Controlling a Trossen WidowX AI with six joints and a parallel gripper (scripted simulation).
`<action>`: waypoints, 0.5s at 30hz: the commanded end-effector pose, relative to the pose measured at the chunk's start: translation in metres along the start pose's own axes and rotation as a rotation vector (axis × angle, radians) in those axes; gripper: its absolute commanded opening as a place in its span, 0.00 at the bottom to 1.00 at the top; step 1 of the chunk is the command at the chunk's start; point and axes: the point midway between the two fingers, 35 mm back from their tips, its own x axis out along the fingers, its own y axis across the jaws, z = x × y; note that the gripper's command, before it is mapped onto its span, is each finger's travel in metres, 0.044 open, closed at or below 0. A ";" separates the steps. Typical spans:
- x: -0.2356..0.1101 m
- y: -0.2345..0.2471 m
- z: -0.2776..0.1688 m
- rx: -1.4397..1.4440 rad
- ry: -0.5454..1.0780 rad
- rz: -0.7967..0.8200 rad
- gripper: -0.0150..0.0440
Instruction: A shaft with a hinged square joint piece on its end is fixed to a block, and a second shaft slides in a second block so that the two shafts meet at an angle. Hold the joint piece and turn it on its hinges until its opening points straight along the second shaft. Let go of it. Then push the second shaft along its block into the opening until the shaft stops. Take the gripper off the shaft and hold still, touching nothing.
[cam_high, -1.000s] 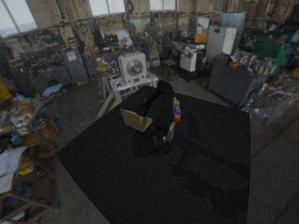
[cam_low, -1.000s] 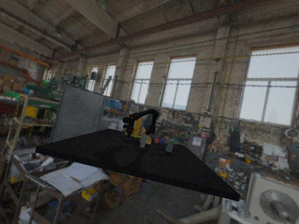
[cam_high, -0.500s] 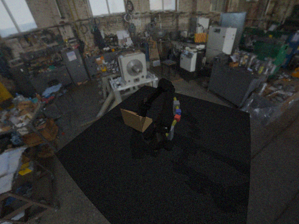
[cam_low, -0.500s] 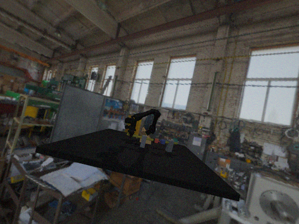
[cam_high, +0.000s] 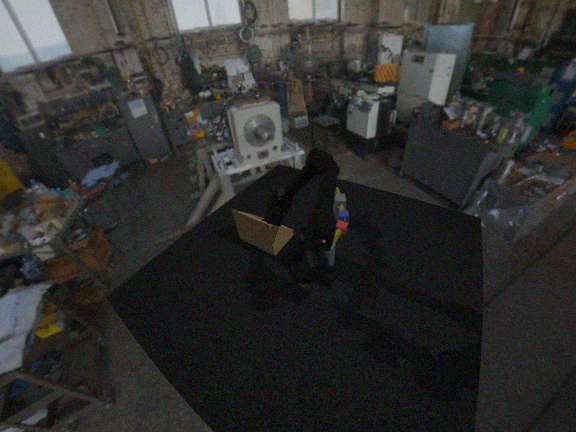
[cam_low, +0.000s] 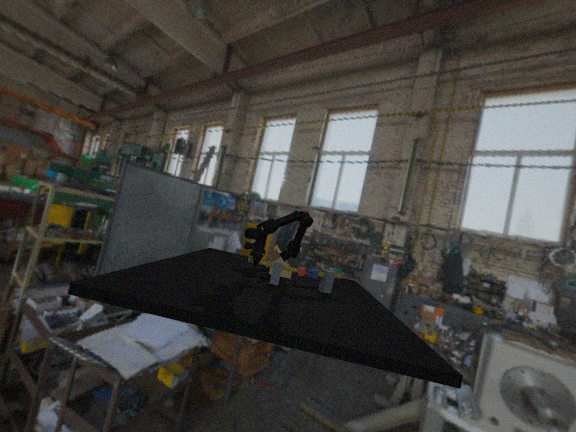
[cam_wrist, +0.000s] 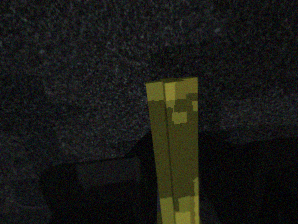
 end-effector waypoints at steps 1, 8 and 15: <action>0.000 0.000 -0.007 0.001 0.003 0.003 0.25; 0.000 0.000 -0.018 0.002 0.003 0.002 0.25; 0.000 0.000 -0.028 0.002 0.004 0.002 0.25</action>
